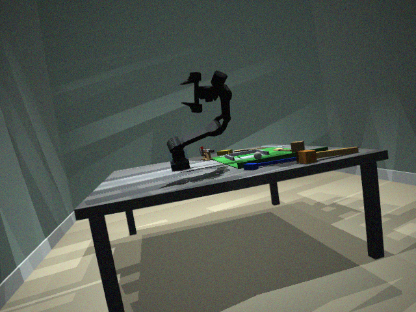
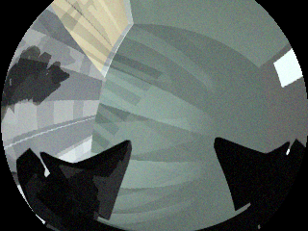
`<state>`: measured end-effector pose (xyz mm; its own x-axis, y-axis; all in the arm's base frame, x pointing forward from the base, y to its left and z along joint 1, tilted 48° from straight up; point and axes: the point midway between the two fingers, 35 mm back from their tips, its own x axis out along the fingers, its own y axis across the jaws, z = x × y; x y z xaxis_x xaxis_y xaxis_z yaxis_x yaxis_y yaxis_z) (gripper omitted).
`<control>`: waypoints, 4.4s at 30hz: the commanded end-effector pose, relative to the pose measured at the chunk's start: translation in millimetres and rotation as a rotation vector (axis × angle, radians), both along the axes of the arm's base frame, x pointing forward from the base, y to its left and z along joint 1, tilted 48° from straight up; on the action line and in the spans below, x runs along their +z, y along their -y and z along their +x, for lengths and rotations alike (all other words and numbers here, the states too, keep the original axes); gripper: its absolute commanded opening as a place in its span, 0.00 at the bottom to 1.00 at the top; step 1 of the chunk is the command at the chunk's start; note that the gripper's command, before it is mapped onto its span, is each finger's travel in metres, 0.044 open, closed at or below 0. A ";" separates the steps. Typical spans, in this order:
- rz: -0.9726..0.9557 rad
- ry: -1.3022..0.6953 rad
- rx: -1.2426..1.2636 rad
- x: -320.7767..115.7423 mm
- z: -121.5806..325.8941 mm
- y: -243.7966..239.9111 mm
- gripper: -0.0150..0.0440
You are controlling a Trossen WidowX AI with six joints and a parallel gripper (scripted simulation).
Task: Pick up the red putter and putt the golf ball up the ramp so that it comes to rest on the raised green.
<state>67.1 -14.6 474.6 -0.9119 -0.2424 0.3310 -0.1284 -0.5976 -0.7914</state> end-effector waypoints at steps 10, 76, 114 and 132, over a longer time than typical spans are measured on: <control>0.031 0.131 0.257 9.4 -55.0 -1.6 1.00; 2.101 -0.321 1.686 -406.0 274.2 -0.2 1.00; 2.234 -1.445 1.272 -572.4 171.0 -110.6 1.00; 2.233 -1.445 1.272 -585.6 170.3 -96.0 1.00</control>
